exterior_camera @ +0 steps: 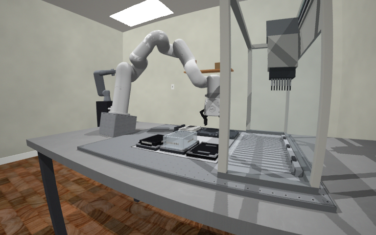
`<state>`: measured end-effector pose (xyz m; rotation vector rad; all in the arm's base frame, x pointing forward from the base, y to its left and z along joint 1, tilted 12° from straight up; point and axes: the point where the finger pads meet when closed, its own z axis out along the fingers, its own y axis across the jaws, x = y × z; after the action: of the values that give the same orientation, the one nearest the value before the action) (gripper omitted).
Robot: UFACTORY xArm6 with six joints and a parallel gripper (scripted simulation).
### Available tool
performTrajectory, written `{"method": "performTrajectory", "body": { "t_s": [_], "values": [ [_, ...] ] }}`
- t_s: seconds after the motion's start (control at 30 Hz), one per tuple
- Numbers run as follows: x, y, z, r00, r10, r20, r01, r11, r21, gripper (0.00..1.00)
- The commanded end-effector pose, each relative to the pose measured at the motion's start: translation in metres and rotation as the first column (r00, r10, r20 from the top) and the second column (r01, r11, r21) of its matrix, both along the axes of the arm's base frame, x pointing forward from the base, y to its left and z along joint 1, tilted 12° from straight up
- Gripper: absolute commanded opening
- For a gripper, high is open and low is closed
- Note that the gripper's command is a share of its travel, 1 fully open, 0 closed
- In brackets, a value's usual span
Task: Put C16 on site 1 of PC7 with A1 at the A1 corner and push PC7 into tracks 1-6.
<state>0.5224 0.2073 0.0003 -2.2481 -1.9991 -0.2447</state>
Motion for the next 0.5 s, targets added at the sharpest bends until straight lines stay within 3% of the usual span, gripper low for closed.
{"method": "performTrajectory", "body": {
  "t_s": [0.0, 0.47],
  "values": [
    [0.0017, 0.0004, 0.0016, 1.000, 0.000, 0.005, 0.000, 1.000, 0.001, 1.00],
    [0.0020, 0.0018, -0.0055, 1.000, -0.001, 0.004, 0.000, 1.000, 0.001, 1.00]
  ]
}}
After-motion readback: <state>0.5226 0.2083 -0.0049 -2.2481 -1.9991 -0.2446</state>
